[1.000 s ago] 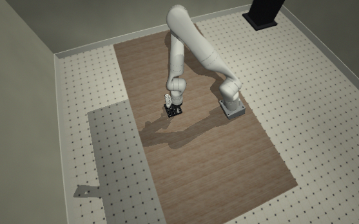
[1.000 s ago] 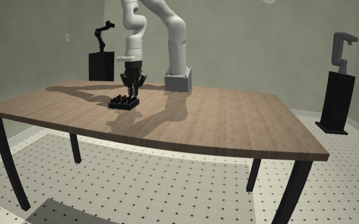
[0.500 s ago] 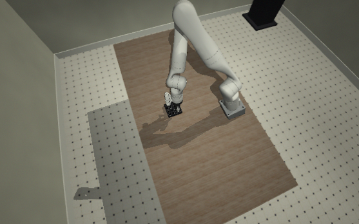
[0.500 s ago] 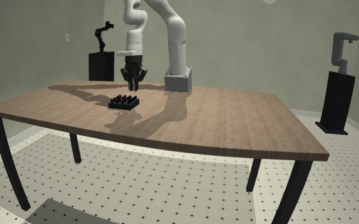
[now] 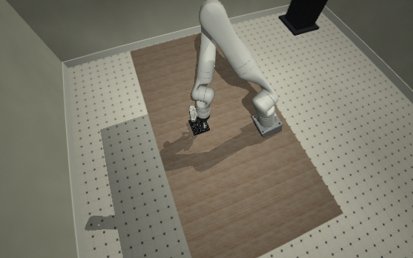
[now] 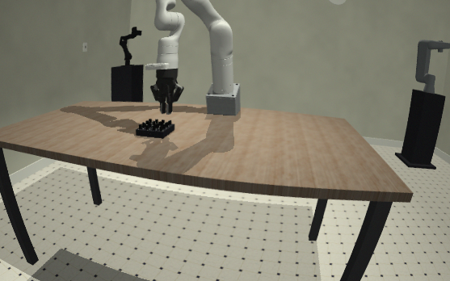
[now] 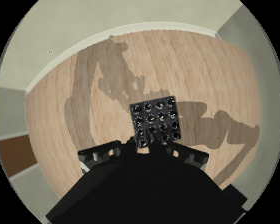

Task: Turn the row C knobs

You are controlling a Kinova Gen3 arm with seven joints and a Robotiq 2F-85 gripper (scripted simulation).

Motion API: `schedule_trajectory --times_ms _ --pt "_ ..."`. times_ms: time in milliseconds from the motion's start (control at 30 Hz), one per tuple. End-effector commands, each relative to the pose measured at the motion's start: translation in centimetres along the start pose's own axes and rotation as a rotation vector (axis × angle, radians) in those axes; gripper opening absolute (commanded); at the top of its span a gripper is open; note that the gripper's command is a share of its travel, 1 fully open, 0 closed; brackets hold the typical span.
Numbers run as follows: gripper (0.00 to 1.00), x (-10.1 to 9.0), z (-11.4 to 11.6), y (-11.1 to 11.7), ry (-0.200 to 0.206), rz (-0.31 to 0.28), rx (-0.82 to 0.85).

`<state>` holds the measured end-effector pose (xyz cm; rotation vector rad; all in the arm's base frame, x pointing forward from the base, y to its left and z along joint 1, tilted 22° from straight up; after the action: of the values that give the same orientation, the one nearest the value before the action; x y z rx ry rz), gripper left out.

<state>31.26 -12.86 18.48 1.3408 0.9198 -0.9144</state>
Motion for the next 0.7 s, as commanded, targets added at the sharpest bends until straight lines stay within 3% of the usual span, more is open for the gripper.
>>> schedule_trajectory --times_ms 0,667 --pt "0.19 -0.10 -0.03 0.19 0.001 0.004 -0.001" --pt "0.19 -0.19 0.17 0.27 0.000 0.005 -0.135"
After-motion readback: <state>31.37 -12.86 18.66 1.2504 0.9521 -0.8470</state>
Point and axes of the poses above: the point where the finger pads meet when closed, its own x axis out along the fingers, its own z axis across the jaws, y = z × x, the point moved 8 cm from there along -x, back along the fingers, and after that the axes turned 15 degrees about -x, right-handed, at the moved point
